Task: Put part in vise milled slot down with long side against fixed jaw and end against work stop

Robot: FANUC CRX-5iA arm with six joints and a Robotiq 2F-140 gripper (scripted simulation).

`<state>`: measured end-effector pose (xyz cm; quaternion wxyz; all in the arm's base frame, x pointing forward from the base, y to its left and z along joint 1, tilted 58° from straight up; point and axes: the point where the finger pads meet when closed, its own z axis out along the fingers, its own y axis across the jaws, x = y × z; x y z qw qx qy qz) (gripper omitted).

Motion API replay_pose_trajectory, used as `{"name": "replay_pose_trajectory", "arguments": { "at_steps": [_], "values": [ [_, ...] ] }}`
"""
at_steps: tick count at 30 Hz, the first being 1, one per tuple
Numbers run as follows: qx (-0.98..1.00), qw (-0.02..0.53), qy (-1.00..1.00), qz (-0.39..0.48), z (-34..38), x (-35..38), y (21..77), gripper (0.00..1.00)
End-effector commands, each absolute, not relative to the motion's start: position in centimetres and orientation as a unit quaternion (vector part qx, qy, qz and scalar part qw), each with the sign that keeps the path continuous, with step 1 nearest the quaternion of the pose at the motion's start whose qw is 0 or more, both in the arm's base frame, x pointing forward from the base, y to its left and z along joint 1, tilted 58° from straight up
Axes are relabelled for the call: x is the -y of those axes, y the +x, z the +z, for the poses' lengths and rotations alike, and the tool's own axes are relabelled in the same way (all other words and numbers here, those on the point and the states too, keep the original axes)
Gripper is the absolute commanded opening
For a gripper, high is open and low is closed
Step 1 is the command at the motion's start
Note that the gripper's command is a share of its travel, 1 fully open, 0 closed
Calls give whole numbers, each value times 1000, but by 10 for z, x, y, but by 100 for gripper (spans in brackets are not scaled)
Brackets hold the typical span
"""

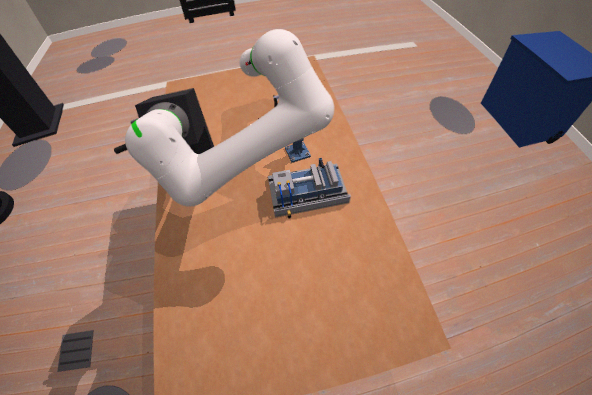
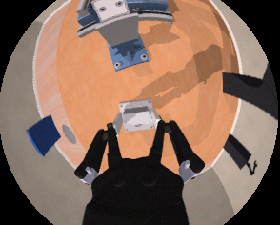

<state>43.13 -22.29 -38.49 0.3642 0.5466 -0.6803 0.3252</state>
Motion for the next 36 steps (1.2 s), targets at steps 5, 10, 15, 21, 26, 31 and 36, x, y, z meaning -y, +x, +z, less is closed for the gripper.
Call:
{"name": "replay_pose_trajectory", "arguments": {
  "at_steps": [5, 10, 15, 21, 26, 31, 36],
  "values": [
    [680, 364, 547, 325, -385, 223, 431, 51],
    [680, 364, 547, 325, -385, 223, 431, 0],
    [680, 364, 547, 325, -385, 223, 431, 0],
    [680, 364, 547, 325, -385, 223, 431, 0],
    [680, 364, 547, 325, -385, 223, 431, 0],
    [680, 364, 547, 325, -385, 223, 431, 0],
    [680, 364, 547, 325, -385, 223, 431, 0]
  ]
}}
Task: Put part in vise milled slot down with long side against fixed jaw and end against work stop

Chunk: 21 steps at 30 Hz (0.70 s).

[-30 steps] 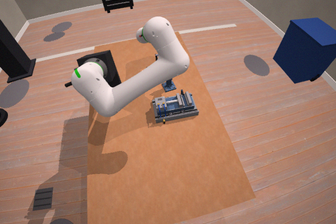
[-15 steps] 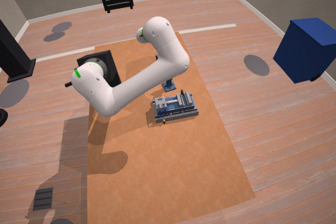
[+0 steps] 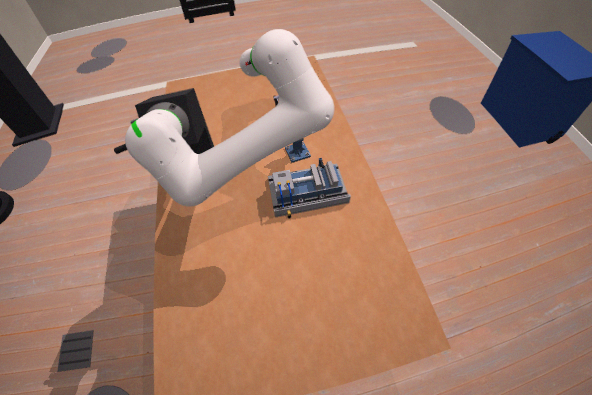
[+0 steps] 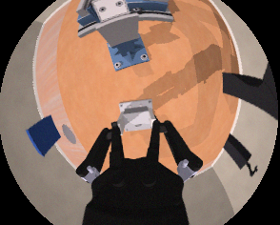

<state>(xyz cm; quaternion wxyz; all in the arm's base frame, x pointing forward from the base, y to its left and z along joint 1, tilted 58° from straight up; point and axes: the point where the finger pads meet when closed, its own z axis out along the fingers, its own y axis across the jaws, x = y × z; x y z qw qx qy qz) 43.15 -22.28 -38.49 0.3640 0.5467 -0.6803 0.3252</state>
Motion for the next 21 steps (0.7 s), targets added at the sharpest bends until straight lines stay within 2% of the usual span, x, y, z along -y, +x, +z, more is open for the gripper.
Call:
{"name": "replay_pose_trajectory", "arguments": {
  "at_steps": [1, 21],
  "values": [
    [680, 364, 547, 325, -385, 223, 431, 0],
    [680, 364, 547, 325, -382, 218, 432, 0]
  ]
}}
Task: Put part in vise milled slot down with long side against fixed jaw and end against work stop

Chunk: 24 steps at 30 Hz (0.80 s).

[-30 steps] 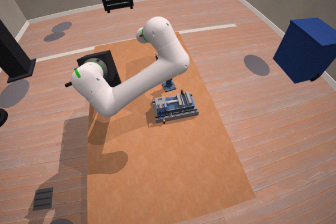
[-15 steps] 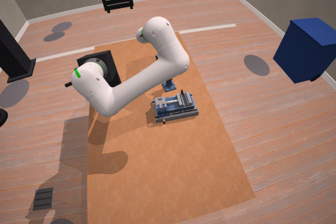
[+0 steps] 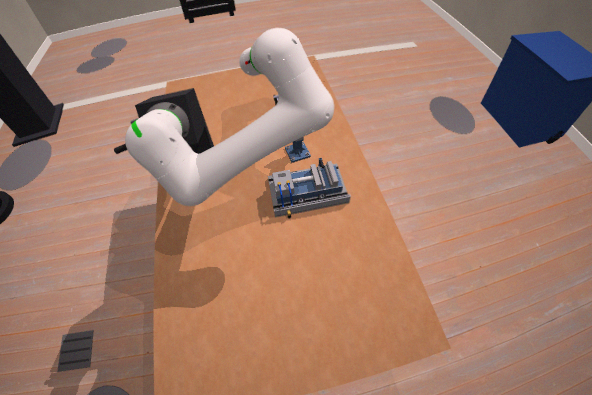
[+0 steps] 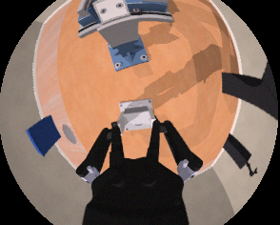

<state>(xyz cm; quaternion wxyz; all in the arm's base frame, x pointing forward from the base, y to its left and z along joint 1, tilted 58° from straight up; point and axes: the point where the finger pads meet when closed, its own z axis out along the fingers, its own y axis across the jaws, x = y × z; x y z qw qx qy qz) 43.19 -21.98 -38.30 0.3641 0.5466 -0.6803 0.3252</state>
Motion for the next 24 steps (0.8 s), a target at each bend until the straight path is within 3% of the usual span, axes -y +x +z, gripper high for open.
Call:
{"name": "replay_pose_trajectory", "arguments": {
  "at_steps": [1, 24],
  "values": [
    [680, 364, 547, 325, -381, 217, 432, 0],
    [680, 364, 547, 325, -355, 174, 440, 0]
  ]
}}
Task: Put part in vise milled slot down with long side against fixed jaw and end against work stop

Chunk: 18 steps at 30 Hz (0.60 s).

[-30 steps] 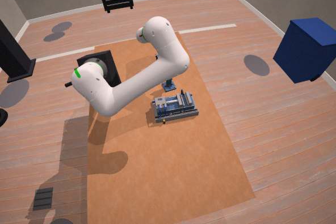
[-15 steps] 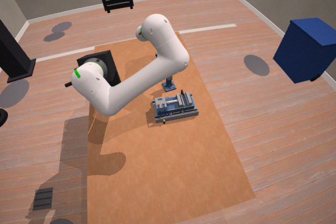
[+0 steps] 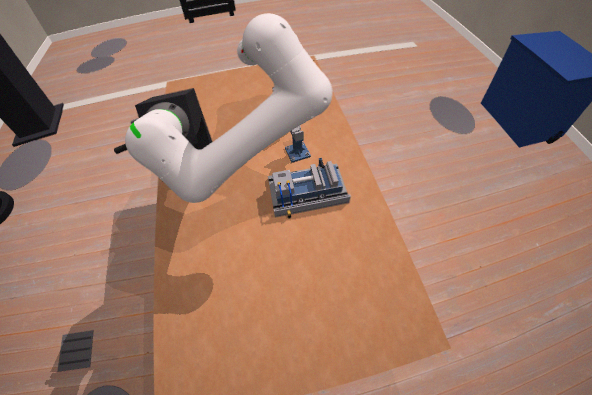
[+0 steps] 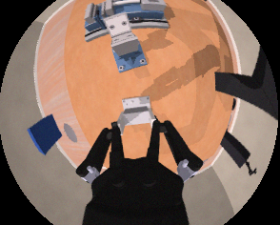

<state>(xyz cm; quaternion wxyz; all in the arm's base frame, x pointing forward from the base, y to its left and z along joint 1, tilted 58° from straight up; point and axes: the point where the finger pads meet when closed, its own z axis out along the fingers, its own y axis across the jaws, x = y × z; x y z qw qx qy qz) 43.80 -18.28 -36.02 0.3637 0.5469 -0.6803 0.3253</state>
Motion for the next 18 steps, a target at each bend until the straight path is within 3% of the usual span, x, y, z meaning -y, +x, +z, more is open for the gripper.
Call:
{"name": "replay_pose_trajectory", "arguments": {
  "at_steps": [1, 18],
  "values": [
    [680, 364, 547, 325, -355, 174, 440, 0],
    [680, 364, 547, 325, -323, 122, 448, 0]
  ]
}}
